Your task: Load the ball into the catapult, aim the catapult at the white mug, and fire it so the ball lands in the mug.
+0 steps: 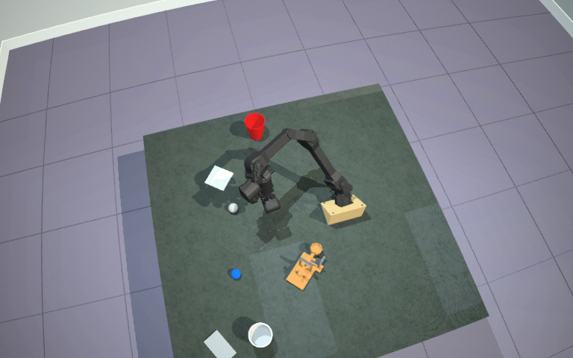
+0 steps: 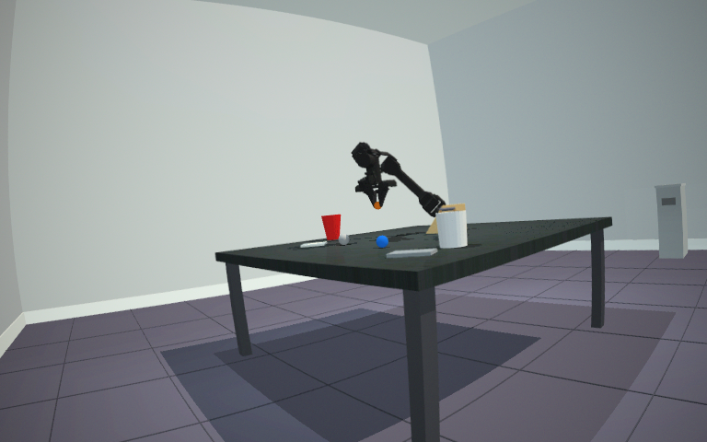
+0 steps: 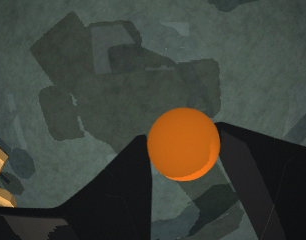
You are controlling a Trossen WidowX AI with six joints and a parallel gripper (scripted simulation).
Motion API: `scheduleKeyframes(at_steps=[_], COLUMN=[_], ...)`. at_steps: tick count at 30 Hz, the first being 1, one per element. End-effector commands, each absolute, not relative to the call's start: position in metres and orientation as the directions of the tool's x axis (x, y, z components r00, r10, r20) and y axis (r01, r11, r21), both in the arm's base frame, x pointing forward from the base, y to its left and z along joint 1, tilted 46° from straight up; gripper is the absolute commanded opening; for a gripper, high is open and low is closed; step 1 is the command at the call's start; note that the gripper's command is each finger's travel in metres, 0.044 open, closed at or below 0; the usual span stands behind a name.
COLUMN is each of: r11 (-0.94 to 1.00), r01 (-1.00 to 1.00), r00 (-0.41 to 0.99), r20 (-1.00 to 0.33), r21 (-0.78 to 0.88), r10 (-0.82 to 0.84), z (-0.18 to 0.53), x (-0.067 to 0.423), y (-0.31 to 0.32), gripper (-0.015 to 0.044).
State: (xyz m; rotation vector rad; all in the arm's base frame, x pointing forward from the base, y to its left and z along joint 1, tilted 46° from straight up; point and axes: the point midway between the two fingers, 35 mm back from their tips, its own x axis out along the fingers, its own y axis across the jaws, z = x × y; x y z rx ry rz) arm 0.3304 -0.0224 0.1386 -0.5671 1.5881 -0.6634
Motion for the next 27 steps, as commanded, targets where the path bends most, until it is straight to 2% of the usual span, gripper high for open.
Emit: scheduleKeyframes(at_steps=[1, 11, 27], r11=[0.725, 0.718, 0.673], r01=[-0.051, -0.264, -0.47], r00=[-0.14, -0.195, -0.317], r20=[-0.714, -0.693, -0.602], r21=[-0.687, -0.644, -0.572], r10=[-0.686, -0.694, -0.733], z=[0.117, 0.054, -0.025], x=[0.329, 0.312, 0.258], y=[0.0, 0.058, 0.121], gripper=[0.0, 0.0, 0.0])
